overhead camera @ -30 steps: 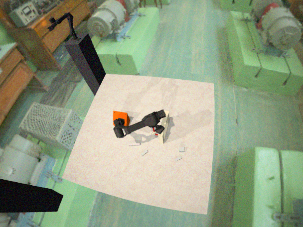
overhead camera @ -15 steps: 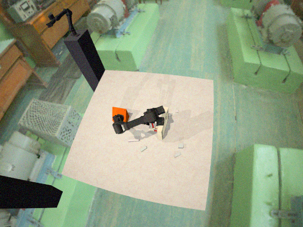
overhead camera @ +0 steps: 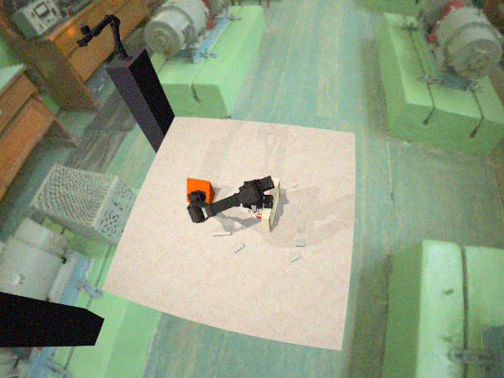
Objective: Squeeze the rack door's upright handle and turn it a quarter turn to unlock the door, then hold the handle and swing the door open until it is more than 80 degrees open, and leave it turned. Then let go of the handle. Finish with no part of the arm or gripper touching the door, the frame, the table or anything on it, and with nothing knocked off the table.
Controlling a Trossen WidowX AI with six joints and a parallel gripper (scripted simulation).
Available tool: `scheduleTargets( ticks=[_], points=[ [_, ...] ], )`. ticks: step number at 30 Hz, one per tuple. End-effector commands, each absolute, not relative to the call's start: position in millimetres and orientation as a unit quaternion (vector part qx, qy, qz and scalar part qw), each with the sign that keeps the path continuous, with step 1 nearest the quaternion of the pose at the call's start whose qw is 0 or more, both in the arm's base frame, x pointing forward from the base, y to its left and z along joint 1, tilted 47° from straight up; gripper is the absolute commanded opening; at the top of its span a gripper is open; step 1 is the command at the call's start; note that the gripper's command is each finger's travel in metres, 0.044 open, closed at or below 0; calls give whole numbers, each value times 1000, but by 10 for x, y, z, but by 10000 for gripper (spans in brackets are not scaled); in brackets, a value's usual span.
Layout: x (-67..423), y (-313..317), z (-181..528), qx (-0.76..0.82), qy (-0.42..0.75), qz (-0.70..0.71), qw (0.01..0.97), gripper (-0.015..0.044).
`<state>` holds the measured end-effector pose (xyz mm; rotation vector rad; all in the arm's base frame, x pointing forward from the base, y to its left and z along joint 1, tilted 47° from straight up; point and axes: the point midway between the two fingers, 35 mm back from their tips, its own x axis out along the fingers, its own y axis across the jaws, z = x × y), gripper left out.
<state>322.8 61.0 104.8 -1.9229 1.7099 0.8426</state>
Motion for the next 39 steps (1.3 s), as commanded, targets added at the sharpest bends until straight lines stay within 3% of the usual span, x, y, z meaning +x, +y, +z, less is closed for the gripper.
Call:
scheduleTargets(
  ticks=[1,9,39],
  points=[
    [3229,612,1038,-693,617,305,215,37],
    [3224,614,1036,-692,619,301,219,15],
    [2923,729,894,-607,677,123,398,15]
  ],
)
